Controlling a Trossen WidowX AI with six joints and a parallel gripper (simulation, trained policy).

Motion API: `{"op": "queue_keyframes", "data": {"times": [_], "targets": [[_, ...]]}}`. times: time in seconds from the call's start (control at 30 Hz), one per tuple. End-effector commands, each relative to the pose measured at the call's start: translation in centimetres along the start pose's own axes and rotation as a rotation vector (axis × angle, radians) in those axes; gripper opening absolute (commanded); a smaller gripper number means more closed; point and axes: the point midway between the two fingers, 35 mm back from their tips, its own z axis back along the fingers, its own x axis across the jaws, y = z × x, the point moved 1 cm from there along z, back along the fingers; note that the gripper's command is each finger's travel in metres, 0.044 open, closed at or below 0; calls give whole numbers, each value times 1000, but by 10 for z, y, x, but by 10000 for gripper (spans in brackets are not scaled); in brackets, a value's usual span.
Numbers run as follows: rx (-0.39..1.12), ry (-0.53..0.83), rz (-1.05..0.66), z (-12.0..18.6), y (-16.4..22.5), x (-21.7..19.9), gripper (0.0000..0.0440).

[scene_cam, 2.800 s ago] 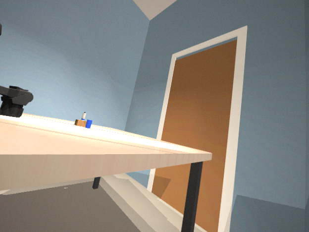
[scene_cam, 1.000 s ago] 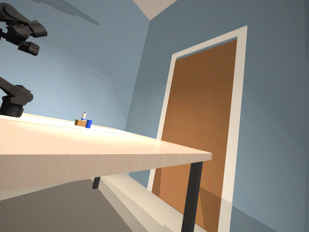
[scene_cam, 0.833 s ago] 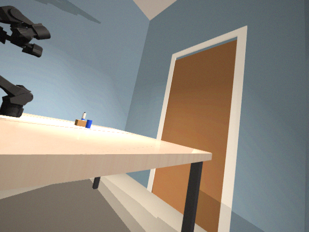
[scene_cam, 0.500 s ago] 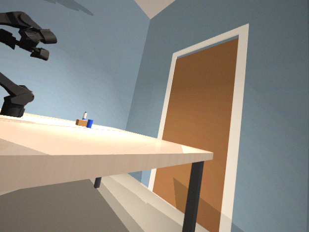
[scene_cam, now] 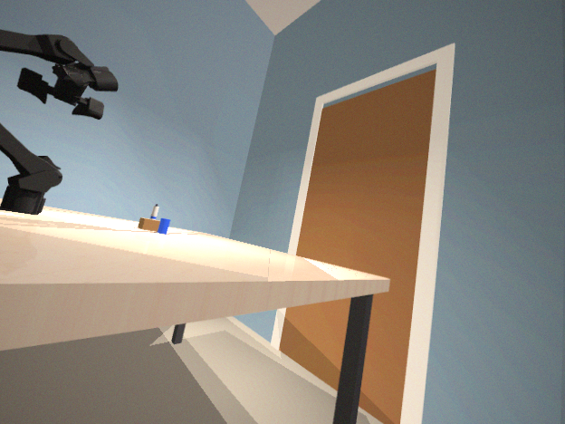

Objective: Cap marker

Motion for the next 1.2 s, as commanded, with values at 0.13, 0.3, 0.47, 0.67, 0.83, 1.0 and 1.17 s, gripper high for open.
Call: {"op": "queue_keyframes", "data": {"times": [0.13,0.3,0.47,0.67,0.83,1.0,1.17], "targets": [[47,33,16,-2,6,-25,322],[75,50,22,-3,10,-41,324],[104,65,25,-3,15,-56,324],[139,80,26,-2,22,-73,323],[169,91,27,-1,29,-86,323],[198,100,26,1,35,-100,323],[227,109,25,3,42,-113,324]]}}
